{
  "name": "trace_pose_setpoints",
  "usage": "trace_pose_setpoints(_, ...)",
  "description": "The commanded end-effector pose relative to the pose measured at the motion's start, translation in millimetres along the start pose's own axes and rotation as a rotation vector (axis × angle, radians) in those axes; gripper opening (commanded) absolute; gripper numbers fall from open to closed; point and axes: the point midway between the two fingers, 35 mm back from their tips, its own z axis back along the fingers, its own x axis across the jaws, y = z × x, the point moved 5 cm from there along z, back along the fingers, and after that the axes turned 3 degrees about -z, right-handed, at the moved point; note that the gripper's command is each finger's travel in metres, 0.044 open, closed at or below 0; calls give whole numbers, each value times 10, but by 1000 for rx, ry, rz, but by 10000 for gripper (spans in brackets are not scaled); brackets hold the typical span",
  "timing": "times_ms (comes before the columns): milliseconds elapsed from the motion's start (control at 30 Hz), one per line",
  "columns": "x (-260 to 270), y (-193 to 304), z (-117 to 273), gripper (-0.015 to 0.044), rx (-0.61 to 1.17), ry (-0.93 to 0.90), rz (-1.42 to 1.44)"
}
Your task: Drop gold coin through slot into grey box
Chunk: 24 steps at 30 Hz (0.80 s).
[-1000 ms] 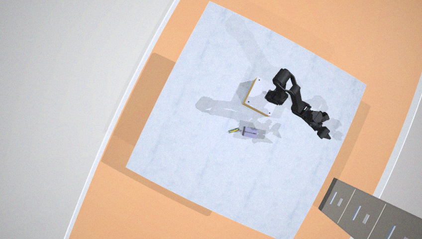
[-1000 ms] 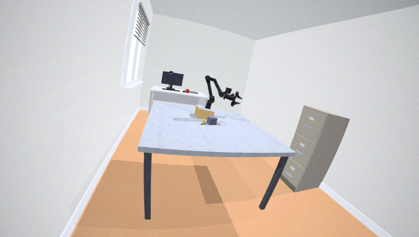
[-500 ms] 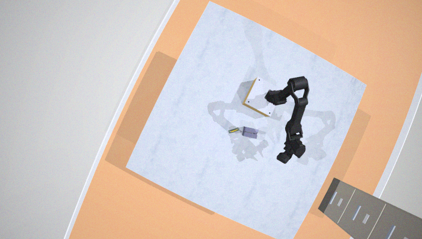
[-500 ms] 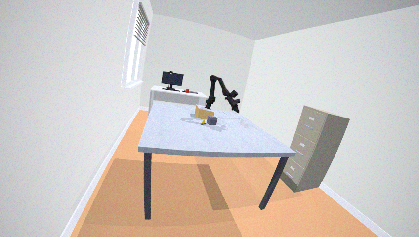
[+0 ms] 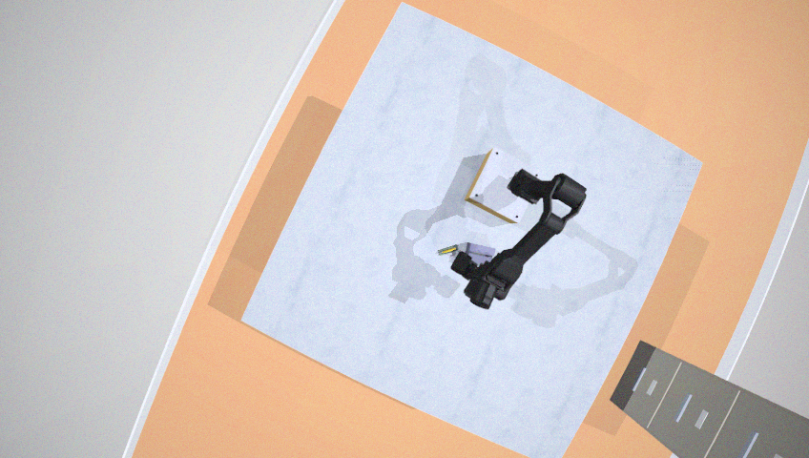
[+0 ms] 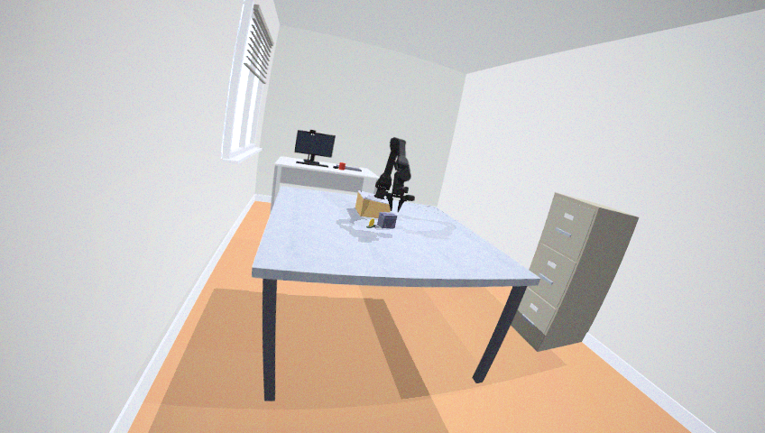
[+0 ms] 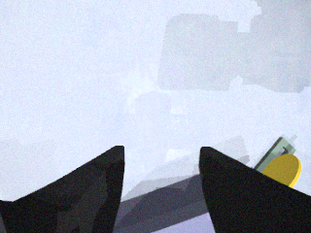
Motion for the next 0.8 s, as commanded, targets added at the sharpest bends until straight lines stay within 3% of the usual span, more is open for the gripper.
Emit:
trace_pose_setpoints(0, -689, 31, 42, 161, 171, 82, -437)
trace_pose_setpoints(133, -1022, 84, 89, 161, 265, 127, -682)
trace_pose_setpoints(467, -1020, 70, 85, 161, 267, 128, -688)
trace_pose_setpoints(600, -1029, 162, -225, 161, 268, 128, -688)
trace_pose_setpoints(767, -1029, 172, -251, 161, 268, 128, -688)
